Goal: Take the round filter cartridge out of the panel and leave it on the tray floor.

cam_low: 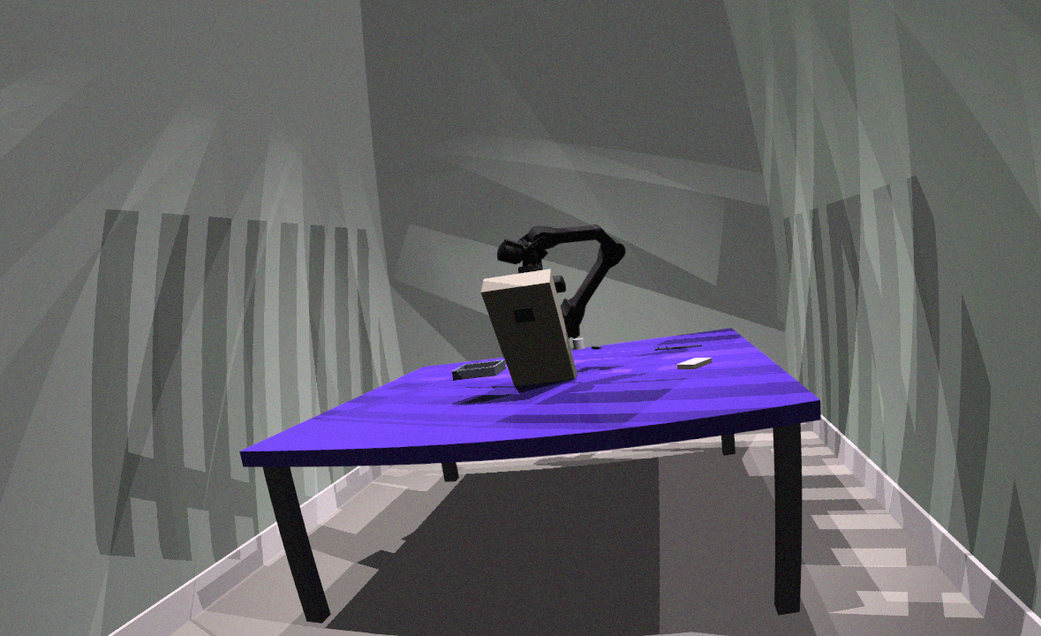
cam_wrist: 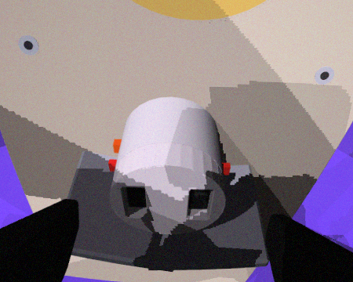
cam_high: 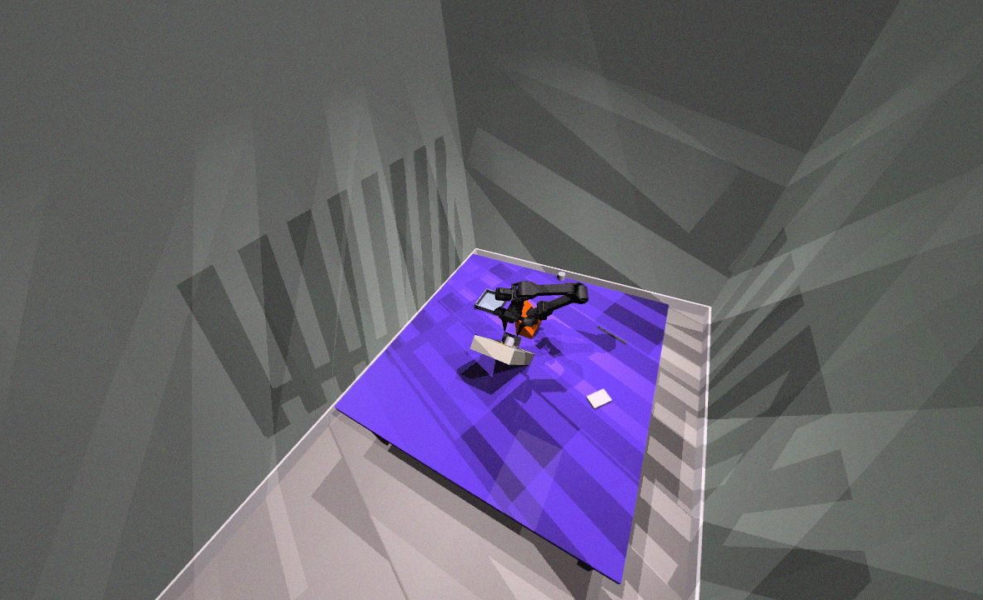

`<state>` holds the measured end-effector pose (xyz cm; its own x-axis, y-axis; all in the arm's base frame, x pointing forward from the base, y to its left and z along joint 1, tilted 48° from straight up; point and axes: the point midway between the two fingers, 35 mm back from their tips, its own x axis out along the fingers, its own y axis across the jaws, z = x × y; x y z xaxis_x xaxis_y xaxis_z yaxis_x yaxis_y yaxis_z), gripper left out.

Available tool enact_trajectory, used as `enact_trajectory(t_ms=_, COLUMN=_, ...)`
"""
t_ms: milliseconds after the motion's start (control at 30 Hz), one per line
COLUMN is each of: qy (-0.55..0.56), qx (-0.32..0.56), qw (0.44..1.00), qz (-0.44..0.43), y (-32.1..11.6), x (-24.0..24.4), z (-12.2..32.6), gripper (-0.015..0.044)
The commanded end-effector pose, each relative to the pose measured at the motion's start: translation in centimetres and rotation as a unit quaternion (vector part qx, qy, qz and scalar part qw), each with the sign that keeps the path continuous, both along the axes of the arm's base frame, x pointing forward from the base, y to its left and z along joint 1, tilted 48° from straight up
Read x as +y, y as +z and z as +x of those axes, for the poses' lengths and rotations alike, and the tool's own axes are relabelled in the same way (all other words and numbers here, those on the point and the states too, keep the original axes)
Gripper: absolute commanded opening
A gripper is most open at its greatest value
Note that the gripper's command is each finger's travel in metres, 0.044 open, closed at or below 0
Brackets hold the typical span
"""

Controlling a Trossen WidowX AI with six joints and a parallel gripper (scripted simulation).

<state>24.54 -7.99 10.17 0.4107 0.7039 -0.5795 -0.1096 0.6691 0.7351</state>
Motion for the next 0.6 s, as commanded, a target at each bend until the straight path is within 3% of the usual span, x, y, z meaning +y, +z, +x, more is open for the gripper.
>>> enact_trajectory(t_ms=0, qy=-0.002, qx=0.002, qw=1.0, qz=0.003, y=-0.3, x=0.4, z=0.2, gripper=0.0305)
enact_trajectory(t_ms=567, qy=-0.001, qx=0.0, qw=1.0, qz=0.004, y=-1.8, x=2.5, z=1.3, gripper=0.0305)
